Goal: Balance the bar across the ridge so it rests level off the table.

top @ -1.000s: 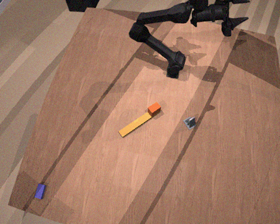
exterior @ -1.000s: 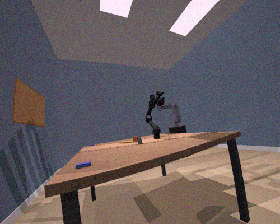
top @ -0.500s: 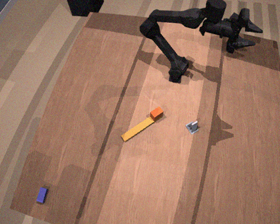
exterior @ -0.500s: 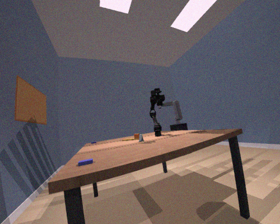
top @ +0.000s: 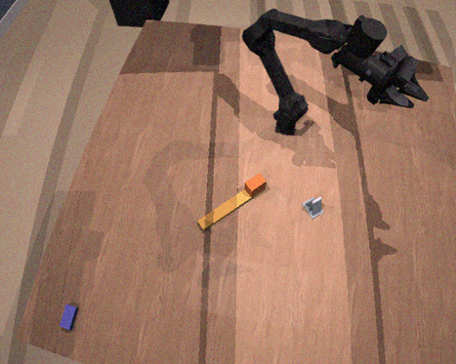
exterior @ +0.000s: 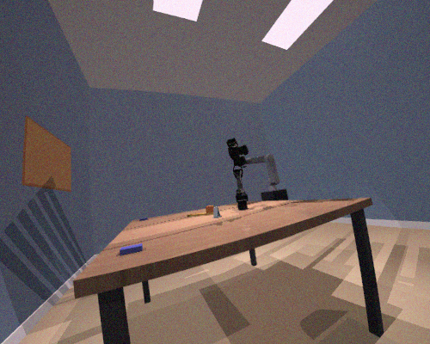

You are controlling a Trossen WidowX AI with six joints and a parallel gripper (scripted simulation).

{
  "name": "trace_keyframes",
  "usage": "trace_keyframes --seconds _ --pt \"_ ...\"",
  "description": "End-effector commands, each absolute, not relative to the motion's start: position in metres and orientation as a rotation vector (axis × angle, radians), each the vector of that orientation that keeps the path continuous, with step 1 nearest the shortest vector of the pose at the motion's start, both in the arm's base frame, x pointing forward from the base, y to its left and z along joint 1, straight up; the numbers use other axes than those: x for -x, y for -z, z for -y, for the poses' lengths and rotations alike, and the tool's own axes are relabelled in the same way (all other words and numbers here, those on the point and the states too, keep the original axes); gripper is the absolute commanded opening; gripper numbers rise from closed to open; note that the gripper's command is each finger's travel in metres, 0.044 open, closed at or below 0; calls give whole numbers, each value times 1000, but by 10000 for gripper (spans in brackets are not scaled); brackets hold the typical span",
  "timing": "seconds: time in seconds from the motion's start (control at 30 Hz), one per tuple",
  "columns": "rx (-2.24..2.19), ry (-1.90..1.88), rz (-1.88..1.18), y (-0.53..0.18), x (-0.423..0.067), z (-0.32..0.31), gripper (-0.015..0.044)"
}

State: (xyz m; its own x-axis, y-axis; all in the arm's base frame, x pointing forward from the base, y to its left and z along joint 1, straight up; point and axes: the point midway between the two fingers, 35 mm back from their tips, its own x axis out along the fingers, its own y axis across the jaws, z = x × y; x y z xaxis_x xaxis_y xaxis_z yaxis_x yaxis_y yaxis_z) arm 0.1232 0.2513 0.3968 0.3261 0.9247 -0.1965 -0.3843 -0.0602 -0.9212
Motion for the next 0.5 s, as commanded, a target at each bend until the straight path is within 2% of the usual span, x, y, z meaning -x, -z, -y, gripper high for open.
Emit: trace_keyframes --seconds 0.0,0.47 --pt "1136 -1158 458 -390 -146 -248 315" --pt "957 -1046 16 -356 -214 -226 315"
